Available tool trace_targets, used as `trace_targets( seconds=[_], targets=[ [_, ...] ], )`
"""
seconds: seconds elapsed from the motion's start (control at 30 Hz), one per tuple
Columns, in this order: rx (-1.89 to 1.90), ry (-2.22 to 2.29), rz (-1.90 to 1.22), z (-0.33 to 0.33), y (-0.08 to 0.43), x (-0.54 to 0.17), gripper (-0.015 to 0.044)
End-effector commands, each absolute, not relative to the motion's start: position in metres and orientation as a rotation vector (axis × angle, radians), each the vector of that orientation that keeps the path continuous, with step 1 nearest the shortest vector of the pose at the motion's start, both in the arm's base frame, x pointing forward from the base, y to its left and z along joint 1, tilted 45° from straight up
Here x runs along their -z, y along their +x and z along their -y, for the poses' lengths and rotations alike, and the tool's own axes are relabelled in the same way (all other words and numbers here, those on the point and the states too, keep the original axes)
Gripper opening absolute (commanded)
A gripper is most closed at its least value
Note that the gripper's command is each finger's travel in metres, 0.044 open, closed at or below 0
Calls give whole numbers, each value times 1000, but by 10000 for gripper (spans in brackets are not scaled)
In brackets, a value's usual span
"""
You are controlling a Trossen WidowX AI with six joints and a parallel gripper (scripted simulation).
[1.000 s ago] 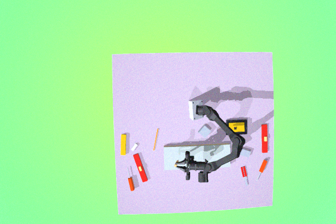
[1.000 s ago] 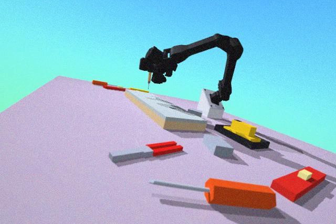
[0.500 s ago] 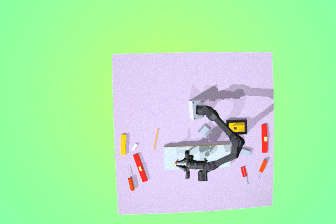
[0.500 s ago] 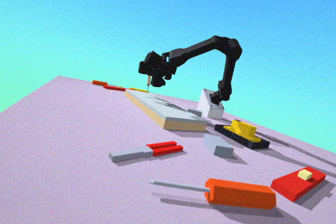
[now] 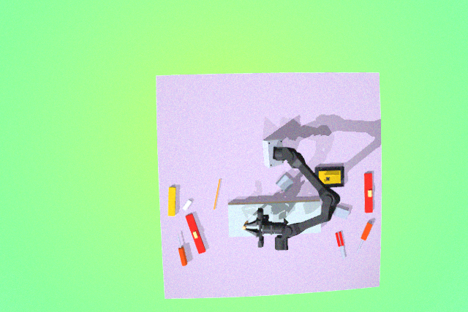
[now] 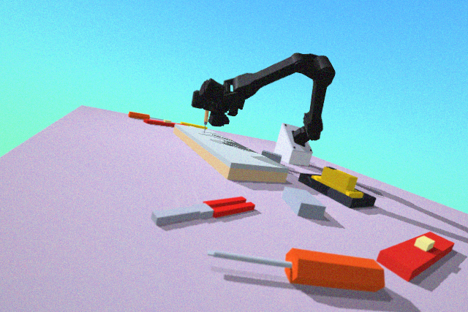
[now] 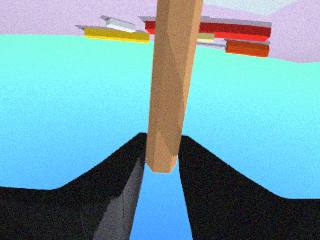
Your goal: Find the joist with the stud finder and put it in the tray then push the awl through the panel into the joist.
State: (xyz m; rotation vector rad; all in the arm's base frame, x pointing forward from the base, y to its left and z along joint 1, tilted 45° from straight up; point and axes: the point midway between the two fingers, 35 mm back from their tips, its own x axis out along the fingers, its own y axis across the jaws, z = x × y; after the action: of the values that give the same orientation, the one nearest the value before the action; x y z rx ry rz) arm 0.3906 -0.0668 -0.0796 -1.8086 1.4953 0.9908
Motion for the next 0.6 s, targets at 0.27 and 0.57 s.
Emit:
trace_targets(
  seconds=[0.27, 0.57],
  targets=[
    [-984, -1805, -1496, 59, 389, 88, 0],
    [-987, -1808, -1497, 61, 389, 87, 0]
  ],
)
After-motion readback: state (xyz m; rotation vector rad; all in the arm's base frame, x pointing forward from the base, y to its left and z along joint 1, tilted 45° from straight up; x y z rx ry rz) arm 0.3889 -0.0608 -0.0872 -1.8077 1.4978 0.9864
